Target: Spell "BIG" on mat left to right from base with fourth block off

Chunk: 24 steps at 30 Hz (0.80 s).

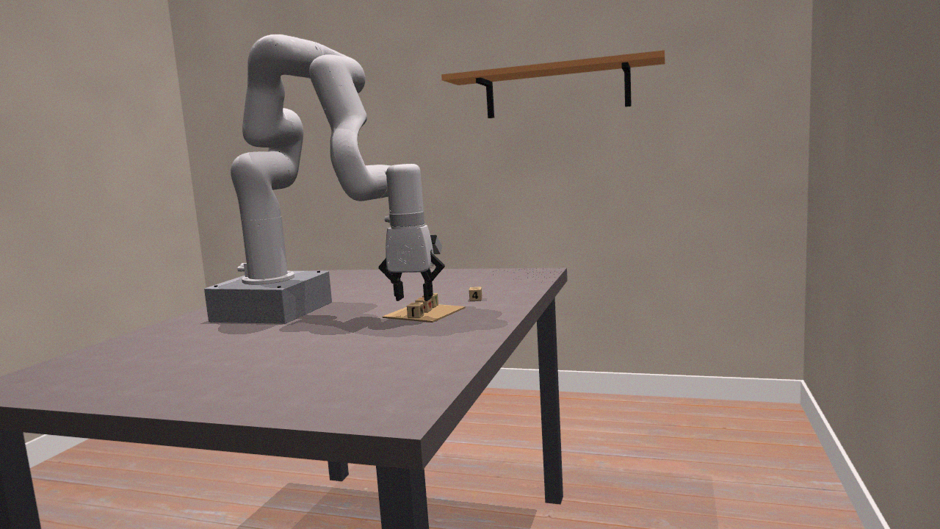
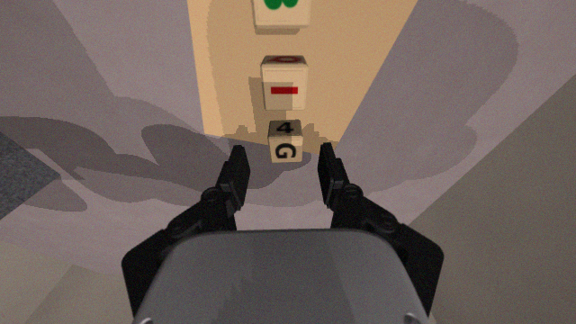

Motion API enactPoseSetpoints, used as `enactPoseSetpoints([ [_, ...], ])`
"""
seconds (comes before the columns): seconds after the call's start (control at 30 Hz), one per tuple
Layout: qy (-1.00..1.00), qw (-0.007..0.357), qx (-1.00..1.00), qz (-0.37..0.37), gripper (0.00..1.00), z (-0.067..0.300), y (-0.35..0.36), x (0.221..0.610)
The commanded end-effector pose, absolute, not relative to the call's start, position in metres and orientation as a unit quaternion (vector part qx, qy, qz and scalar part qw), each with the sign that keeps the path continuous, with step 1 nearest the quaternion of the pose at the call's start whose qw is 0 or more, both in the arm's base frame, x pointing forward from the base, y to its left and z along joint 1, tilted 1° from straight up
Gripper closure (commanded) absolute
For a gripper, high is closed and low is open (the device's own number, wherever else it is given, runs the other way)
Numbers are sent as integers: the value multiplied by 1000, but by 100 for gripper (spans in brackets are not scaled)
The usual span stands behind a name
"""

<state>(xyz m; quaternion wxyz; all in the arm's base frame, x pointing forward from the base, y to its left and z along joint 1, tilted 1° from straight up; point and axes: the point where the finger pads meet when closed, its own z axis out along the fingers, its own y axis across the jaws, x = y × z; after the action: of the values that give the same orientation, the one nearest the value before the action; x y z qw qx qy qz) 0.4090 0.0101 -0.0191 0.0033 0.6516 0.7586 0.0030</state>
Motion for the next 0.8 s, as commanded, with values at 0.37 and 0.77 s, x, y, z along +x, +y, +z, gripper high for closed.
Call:
enactPoseSetpoints([
  [0.37,759,5,652,4,31,-29,10,410],
  [0.77,759,5,652,4,31,-50,9,411],
])
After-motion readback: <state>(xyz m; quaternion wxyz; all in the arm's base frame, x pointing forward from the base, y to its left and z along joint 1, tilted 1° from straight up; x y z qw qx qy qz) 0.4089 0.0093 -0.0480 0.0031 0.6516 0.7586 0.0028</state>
